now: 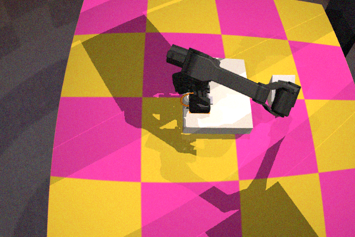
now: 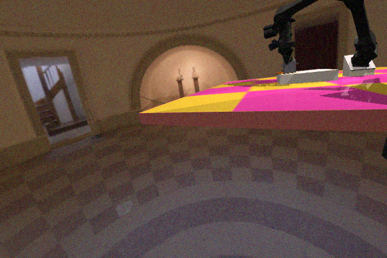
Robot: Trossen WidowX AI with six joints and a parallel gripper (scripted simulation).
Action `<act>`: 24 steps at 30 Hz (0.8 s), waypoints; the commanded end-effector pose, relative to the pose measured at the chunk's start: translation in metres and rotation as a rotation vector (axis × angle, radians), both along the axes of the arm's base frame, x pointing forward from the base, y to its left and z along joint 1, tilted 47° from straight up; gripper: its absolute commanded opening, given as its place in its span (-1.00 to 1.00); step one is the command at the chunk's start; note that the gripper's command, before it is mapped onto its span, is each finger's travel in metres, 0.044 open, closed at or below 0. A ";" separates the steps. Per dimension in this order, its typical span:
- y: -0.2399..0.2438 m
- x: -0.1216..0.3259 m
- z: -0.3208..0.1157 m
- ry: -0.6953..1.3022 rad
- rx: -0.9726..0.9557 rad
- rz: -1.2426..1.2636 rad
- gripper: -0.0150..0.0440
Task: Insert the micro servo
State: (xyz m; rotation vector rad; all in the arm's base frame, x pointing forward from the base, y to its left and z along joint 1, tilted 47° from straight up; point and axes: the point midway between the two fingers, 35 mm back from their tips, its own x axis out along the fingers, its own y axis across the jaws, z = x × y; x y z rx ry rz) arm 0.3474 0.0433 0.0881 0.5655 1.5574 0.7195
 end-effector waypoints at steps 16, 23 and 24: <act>0.013 -0.002 -0.012 0.004 0.005 -0.008 -0.49; 0.018 -0.003 -0.017 0.003 0.005 -0.008 -0.49; 0.019 -0.003 -0.018 0.003 0.006 -0.008 -0.49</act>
